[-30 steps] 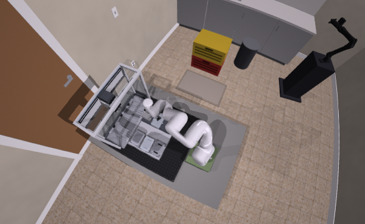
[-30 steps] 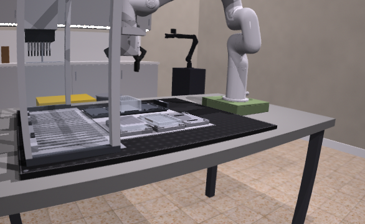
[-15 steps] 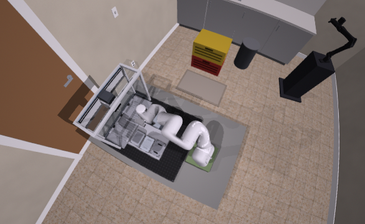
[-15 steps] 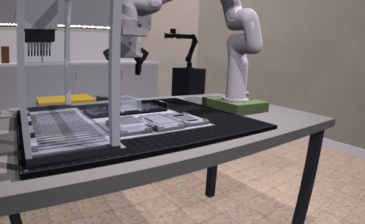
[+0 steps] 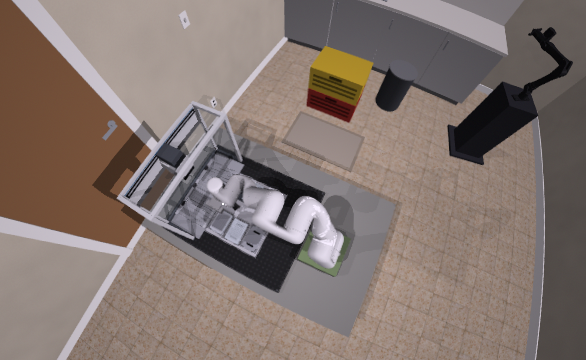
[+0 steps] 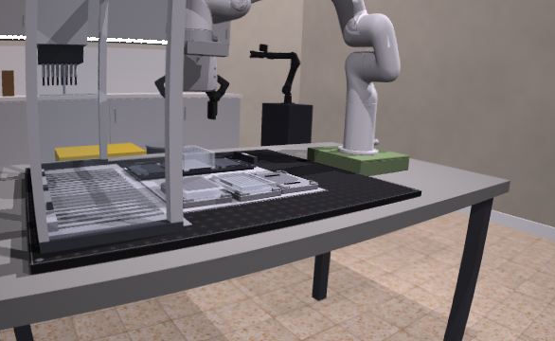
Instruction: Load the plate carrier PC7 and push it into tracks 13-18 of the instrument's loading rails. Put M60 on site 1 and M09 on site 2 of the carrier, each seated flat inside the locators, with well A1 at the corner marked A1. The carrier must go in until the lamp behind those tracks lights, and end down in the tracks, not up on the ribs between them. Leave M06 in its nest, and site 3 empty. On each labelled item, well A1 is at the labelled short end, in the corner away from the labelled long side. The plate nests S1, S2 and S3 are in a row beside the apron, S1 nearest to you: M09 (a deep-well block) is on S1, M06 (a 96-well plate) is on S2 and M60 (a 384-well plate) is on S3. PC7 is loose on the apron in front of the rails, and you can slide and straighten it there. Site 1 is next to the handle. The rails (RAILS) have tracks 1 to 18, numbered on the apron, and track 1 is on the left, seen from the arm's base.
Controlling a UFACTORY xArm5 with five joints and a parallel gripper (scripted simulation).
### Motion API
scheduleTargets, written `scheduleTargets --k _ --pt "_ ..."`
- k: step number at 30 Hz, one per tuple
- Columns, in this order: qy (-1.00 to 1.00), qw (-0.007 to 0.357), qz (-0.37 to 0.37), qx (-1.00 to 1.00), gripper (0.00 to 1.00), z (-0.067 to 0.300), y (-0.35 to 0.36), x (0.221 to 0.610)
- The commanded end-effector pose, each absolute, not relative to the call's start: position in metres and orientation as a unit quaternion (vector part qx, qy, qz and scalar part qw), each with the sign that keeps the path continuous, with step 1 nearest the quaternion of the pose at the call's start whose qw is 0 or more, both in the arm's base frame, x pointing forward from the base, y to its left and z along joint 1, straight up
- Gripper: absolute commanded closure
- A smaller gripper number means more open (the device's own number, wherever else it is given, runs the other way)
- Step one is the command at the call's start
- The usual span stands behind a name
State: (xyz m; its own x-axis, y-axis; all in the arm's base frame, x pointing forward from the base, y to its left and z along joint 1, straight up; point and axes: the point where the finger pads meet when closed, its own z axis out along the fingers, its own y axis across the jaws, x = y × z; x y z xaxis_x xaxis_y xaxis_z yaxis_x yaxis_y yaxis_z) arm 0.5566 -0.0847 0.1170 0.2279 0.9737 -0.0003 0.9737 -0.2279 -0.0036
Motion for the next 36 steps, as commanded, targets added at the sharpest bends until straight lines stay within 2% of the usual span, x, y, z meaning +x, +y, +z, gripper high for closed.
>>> scheduleTargets --k 1,20,36 --pt "-0.621 0.001 -0.001 -0.783 0.0 0.117 -0.07 0.567" --pt "-0.621 0.001 -0.001 -0.783 0.0 0.107 0.001 0.612" --pt "-0.621 0.001 -0.001 -0.783 0.0 0.104 0.001 0.612"
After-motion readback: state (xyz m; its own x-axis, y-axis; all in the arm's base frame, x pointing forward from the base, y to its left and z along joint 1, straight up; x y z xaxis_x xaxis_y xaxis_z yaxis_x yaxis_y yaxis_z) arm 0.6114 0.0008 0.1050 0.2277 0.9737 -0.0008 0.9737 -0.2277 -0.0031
